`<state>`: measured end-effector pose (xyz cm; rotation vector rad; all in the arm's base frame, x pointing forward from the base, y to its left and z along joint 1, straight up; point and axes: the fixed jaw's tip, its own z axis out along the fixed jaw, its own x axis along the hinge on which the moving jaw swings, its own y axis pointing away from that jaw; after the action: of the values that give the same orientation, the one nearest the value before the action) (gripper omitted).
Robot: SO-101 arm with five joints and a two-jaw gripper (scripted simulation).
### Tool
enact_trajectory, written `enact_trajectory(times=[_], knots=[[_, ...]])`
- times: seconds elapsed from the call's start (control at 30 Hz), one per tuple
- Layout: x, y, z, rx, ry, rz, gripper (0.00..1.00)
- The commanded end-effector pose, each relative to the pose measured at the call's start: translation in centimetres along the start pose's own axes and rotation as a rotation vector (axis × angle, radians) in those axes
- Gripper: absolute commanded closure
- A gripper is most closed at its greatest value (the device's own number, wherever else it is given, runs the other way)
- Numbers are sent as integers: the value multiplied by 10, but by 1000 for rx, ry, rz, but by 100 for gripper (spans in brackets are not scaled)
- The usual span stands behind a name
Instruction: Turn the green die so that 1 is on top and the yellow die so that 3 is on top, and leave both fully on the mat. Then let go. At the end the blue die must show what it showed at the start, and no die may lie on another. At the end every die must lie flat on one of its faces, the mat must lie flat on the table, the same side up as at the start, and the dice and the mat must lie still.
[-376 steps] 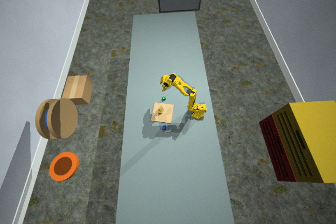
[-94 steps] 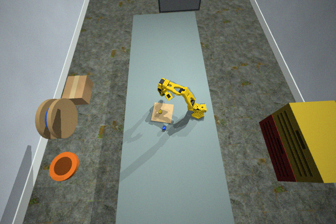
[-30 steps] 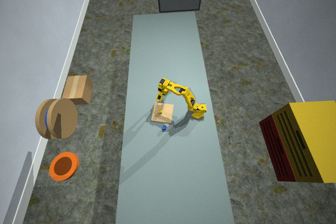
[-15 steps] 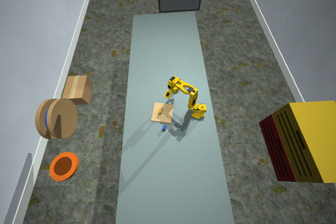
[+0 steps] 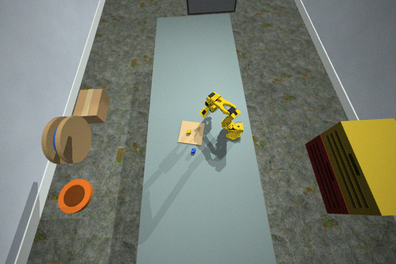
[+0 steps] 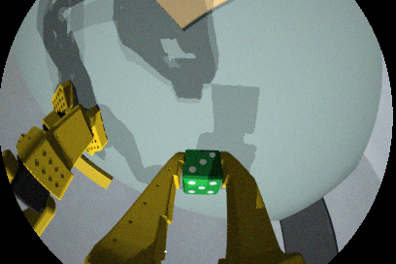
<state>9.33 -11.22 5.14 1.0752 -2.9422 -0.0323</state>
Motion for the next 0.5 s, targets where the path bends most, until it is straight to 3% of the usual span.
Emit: enact_trajectory(times=[0.0, 0.47], knots=[[1, -4, -5, 51, -1, 8, 100], [1, -4, -3, 67, -1, 14, 100]])
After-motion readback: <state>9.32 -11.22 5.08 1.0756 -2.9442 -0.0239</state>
